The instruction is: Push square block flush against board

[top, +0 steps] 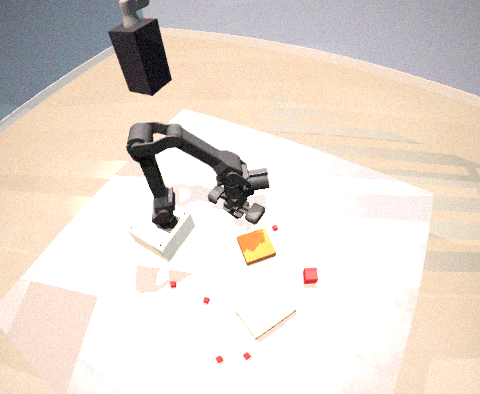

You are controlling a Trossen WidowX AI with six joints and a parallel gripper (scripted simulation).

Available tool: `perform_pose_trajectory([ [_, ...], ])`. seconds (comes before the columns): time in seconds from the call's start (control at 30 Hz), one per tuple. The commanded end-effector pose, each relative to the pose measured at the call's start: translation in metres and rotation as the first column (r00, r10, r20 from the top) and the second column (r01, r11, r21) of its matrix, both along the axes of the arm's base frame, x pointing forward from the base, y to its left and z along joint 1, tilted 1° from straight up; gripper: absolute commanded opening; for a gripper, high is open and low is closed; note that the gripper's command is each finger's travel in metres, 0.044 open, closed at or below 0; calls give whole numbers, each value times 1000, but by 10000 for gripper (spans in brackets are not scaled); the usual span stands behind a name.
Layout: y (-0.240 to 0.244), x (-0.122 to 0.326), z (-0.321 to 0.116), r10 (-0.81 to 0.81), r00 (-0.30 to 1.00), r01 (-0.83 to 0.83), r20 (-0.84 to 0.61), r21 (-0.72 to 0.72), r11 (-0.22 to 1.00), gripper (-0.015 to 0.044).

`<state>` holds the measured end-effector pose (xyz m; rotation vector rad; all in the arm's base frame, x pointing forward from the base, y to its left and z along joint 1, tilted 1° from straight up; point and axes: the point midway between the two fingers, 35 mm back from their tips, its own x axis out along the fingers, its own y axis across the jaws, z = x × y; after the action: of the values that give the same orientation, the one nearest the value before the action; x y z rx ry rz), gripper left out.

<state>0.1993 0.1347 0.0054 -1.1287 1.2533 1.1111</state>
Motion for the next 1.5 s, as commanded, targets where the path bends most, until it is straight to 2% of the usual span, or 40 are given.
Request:
perform_pose_trajectory([
  [0.0, -2, 1, 0, -131, 991, 131, 1, -2, 991, 0],
  [0.4, -6, 3, 0, -519, 854, 519, 1, 4, 854, 0],
  [0.8, -10, 5, 0, -820, 573, 820, -1, 10, 573, 0],
  [1.1, -13, 7, 0, -956, 295, 955, -4, 14, 295, 0],
  [1.3, -13, 7, 0, -957, 290, 957, -4, 14, 289, 0],
  [1.47, -14, 8, -9, -989, 147, 989, -5, 15, 146, 0],
])
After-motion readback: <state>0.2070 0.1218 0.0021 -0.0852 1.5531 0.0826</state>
